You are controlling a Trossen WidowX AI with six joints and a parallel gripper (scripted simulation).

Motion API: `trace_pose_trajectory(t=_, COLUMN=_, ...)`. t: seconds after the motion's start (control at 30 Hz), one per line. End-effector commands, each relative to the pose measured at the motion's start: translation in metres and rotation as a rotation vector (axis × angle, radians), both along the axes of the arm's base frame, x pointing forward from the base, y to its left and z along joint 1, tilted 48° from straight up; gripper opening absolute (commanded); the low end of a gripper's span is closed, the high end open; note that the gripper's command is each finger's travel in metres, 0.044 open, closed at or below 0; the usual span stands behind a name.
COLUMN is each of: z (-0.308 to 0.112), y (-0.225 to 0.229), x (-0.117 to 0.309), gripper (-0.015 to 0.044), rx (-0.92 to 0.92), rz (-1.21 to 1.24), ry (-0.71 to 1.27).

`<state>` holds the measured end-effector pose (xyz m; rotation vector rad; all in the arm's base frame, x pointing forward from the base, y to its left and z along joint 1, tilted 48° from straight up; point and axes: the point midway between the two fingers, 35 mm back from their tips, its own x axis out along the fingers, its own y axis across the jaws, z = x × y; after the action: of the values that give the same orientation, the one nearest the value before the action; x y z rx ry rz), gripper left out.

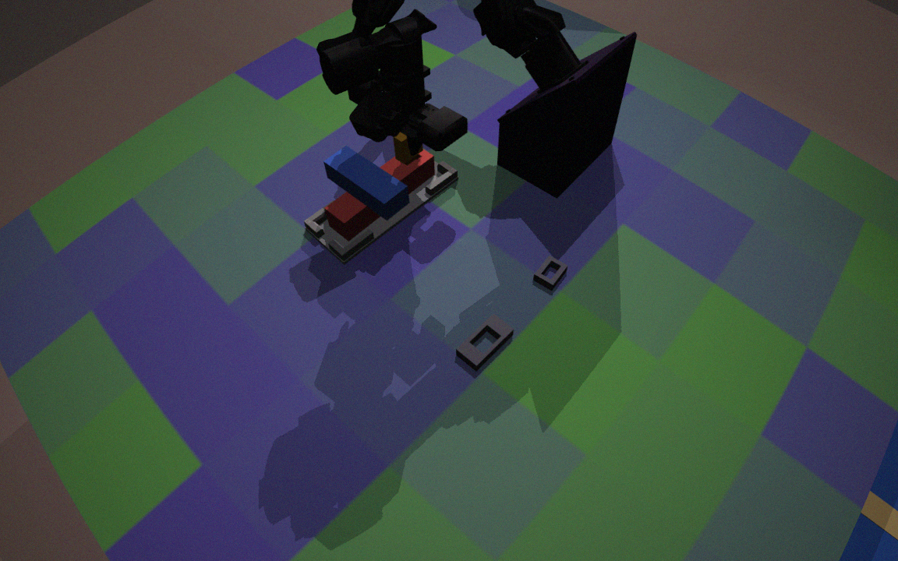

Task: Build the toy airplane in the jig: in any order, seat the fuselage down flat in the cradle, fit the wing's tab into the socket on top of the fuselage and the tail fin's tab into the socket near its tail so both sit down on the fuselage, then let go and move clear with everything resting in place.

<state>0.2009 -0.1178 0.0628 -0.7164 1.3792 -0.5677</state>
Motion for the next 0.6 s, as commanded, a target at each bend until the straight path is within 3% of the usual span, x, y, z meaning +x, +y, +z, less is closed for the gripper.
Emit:
trace_pose_trajectory(t=0.0, z=0.0001, y=0.0000, x=0.0000, gripper=0.0000, rx=0.000, rz=0.000, ry=-0.001)
trace_pose_trajectory(t=0.03, z=0.0001, y=0.0000, x=0.0000, gripper=0.0000, rx=0.000, rz=0.000, ry=-0.001)
trace_pose_trajectory(t=0.37, z=0.0001, y=0.0000, x=0.0000, gripper=0.0260, rx=0.000, rz=0.000, ry=-0.001)
trace_pose_trajectory(t=0.57, z=0.0001, y=0.0000, x=0.0000, gripper=0.0260, rx=0.000, rz=0.000, ry=-0.001)
